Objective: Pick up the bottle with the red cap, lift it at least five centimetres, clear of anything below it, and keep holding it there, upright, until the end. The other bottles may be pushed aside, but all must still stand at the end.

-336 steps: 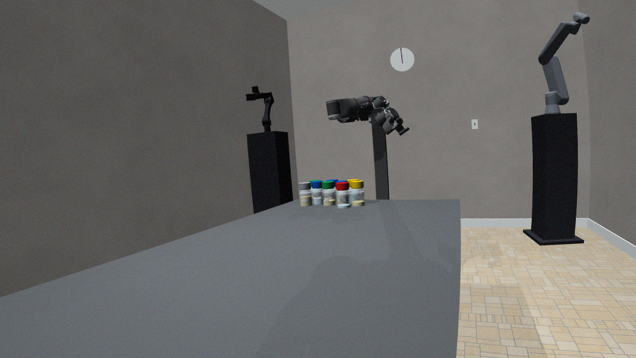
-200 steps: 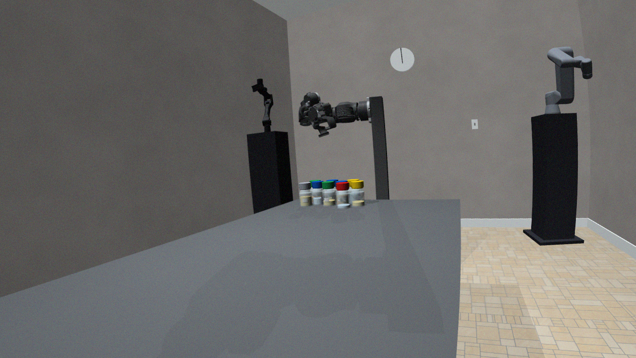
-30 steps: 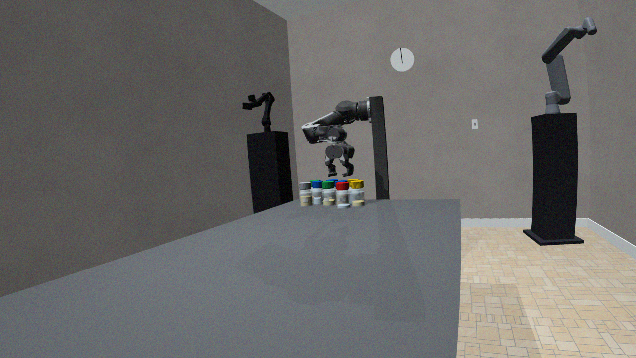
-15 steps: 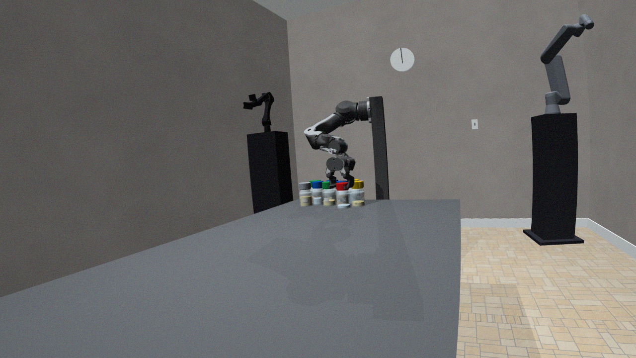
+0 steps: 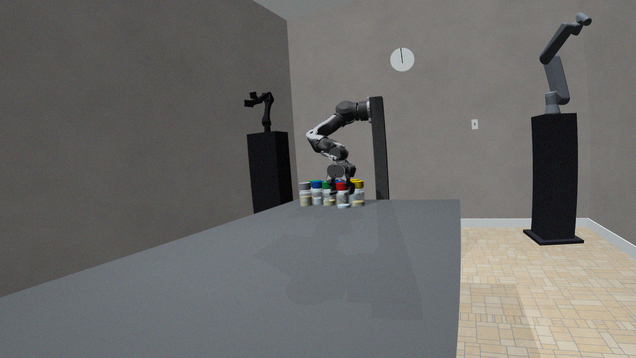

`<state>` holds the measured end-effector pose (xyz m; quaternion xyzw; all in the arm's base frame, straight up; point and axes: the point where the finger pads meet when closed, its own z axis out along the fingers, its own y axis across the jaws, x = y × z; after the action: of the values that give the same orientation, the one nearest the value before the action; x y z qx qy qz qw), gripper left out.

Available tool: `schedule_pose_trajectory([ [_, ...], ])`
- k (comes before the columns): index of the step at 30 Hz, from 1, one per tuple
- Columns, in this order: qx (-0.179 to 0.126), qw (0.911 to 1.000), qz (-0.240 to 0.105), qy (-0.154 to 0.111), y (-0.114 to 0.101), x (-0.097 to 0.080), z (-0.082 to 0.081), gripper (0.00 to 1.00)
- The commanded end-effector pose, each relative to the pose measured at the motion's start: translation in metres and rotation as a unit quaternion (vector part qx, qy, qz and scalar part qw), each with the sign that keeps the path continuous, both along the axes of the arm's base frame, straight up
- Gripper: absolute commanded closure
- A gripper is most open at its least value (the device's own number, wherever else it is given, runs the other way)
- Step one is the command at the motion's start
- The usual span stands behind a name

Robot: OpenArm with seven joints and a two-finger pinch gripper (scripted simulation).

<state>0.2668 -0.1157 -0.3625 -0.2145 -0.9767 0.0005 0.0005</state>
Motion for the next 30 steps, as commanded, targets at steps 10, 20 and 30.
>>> schedule_pose_trajectory([
  [10,0.001,1.0,0.001,-0.001,0.003,-0.006,0.0,0.55],
  [20,0.001,1.0,0.002,0.0,0.005,-0.011,0.0,0.55],
  [30,-0.001,1.0,0.001,0.002,0.005,-0.012,-0.001,0.55],
])
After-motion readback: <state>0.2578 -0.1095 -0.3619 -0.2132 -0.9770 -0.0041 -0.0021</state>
